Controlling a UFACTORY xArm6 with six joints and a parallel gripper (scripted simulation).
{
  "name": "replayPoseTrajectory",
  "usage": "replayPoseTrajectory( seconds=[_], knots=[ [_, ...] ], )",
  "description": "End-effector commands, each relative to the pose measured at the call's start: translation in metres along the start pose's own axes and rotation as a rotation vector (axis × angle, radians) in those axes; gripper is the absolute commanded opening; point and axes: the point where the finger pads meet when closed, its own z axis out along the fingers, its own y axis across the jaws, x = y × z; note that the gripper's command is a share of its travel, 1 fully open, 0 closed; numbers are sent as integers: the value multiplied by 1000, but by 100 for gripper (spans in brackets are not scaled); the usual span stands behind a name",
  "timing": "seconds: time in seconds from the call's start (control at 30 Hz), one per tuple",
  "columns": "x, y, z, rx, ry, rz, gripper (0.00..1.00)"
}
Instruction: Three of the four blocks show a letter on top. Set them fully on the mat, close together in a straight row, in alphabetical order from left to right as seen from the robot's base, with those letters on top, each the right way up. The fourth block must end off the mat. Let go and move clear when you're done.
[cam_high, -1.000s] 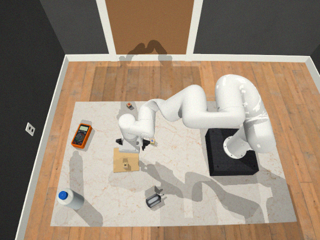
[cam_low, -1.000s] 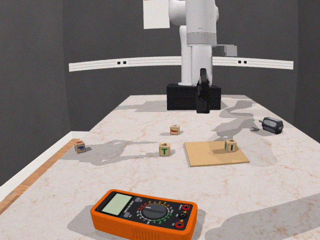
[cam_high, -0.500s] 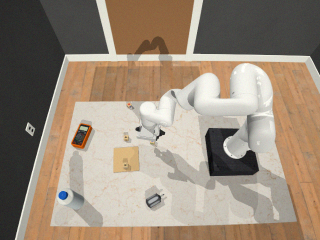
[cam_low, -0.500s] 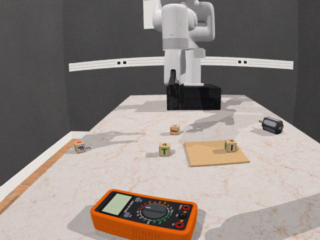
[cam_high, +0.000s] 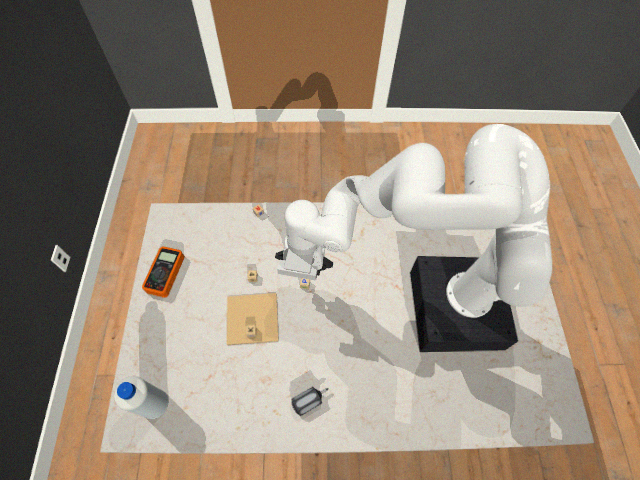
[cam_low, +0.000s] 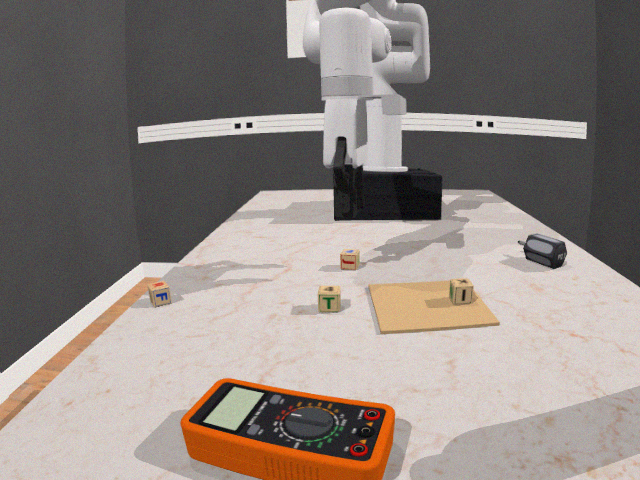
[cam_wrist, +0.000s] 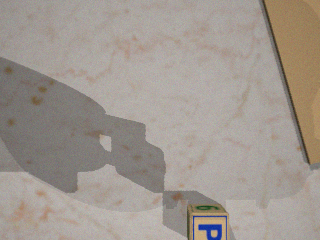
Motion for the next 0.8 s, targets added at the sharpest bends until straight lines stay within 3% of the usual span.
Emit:
replayPoseTrajectory(
  seconds=[0.0, 0.77],
  knots=[
    [0, 2, -2, -5, 0, 0, 64],
    [0, 2, 1, -6, 0, 0, 64]
  ],
)
